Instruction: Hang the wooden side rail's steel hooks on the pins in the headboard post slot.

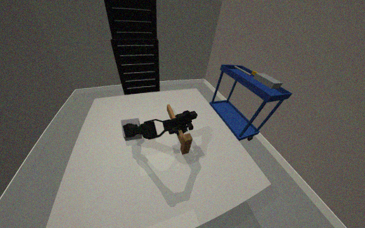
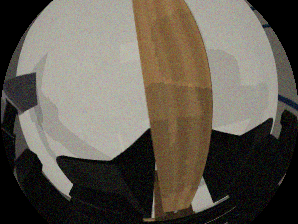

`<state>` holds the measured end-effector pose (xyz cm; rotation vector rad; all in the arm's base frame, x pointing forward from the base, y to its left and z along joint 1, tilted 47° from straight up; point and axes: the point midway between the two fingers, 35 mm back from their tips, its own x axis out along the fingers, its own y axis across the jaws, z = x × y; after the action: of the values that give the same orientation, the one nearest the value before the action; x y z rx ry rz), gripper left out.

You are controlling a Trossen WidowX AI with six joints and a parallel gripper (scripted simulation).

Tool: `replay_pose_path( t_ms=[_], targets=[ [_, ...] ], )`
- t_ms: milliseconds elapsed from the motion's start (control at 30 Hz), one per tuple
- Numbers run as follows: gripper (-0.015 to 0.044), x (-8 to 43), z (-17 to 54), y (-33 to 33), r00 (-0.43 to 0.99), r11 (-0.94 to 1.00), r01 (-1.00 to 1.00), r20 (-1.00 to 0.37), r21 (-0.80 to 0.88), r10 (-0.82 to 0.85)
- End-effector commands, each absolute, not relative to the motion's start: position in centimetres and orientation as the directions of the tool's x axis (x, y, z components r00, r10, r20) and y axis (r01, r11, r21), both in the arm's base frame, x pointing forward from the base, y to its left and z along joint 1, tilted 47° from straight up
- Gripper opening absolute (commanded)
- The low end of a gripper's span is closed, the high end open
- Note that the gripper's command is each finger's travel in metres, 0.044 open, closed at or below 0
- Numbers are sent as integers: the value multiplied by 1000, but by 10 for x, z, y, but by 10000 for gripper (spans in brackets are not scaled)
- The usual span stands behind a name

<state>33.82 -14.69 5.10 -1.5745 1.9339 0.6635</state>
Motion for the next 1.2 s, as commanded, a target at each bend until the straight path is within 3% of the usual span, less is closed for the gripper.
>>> replay_pose_path(
  t_ms=[0,1167],
  targets=[
    [0,340,57,-146,-145,183,-983,-688,19,-711],
    [0,341,60,-148,-145,183,-983,-688,19,-711]
  ],
)
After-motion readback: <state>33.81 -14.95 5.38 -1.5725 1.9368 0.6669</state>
